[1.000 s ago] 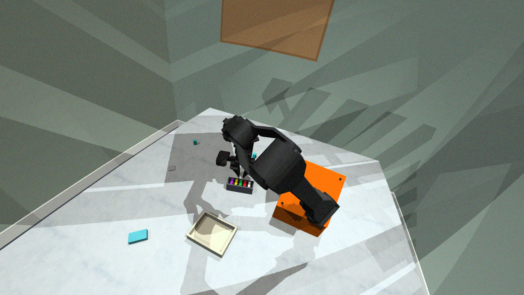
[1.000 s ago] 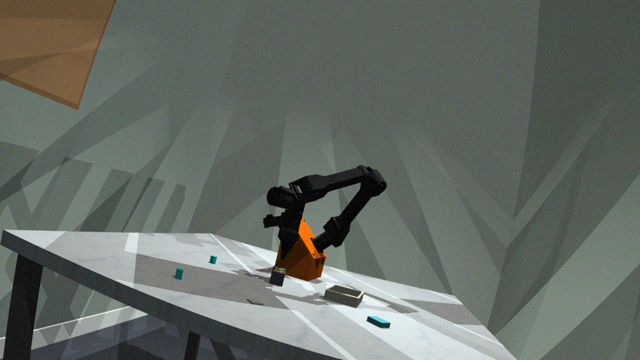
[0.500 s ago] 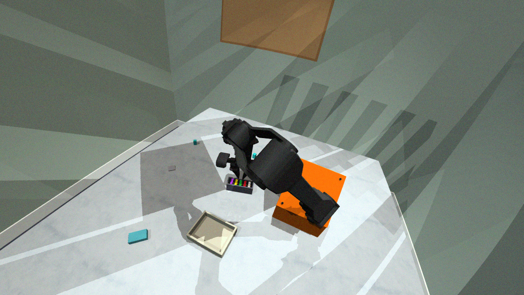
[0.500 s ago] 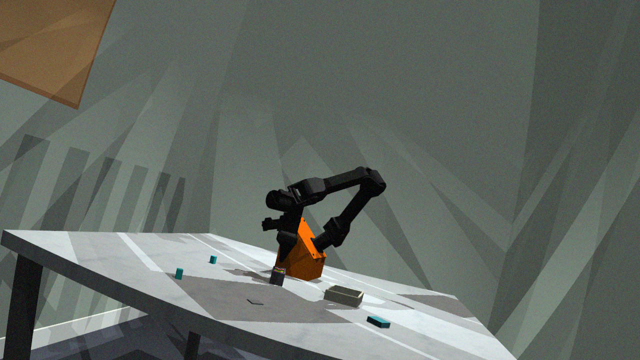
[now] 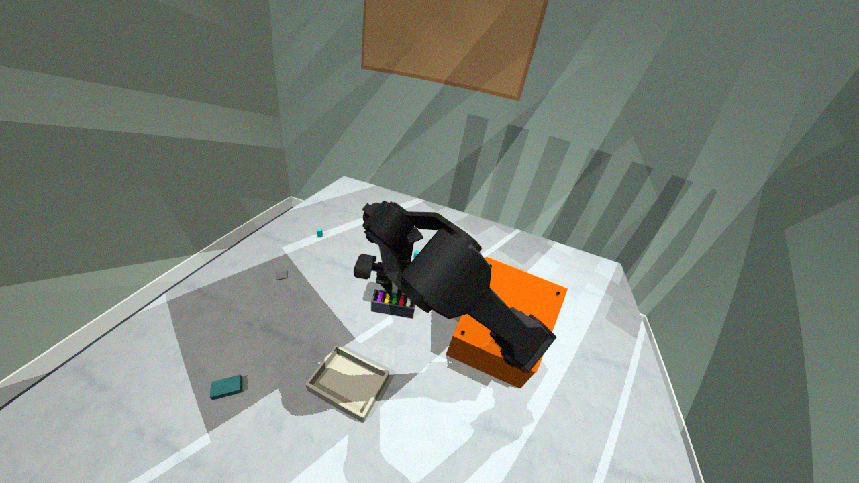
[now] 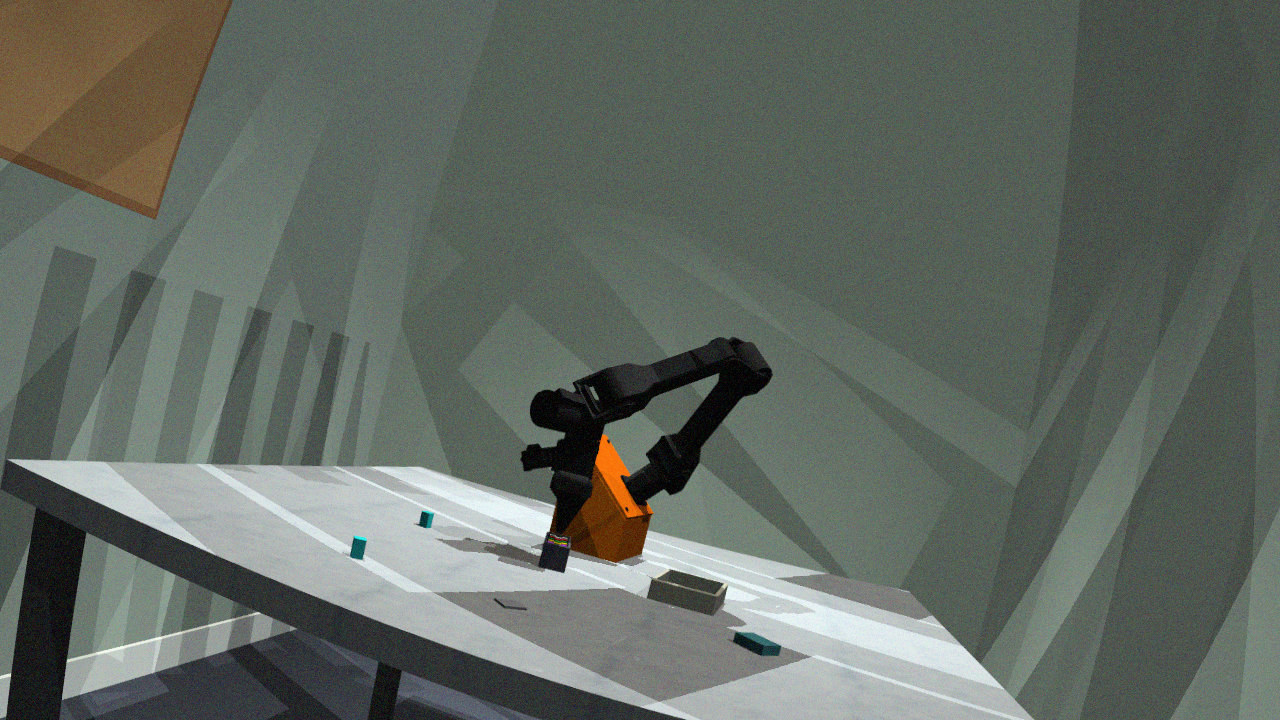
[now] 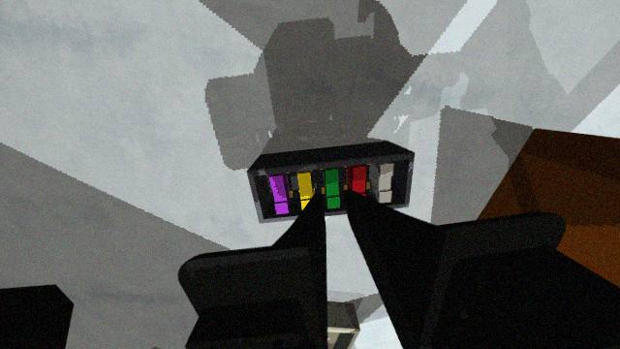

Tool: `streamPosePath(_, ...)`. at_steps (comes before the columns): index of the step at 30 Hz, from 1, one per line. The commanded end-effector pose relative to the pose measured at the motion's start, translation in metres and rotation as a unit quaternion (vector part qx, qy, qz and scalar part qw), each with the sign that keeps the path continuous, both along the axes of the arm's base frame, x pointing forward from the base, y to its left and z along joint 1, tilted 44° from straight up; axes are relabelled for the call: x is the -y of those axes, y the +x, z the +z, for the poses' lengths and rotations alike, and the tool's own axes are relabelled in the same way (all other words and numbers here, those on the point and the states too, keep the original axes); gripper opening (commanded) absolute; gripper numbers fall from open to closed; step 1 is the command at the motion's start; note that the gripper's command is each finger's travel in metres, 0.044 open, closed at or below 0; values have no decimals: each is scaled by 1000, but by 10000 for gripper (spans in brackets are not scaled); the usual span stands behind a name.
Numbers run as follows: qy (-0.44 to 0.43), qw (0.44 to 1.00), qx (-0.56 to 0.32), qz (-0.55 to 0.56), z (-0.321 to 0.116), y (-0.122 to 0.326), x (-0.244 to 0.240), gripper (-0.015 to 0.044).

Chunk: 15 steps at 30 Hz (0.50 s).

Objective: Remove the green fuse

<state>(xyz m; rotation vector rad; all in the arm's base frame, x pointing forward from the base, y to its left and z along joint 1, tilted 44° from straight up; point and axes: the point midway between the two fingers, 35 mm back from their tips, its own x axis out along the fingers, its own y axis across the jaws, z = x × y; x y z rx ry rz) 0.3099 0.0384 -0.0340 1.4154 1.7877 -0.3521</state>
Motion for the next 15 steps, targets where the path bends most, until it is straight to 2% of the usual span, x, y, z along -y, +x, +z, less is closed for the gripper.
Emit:
streamPosePath(1, 3, 1000, -6, 0, -5, -2, -5, 67)
streamPosePath(15, 3, 1000, -6, 0, -7, -2, -6, 67)
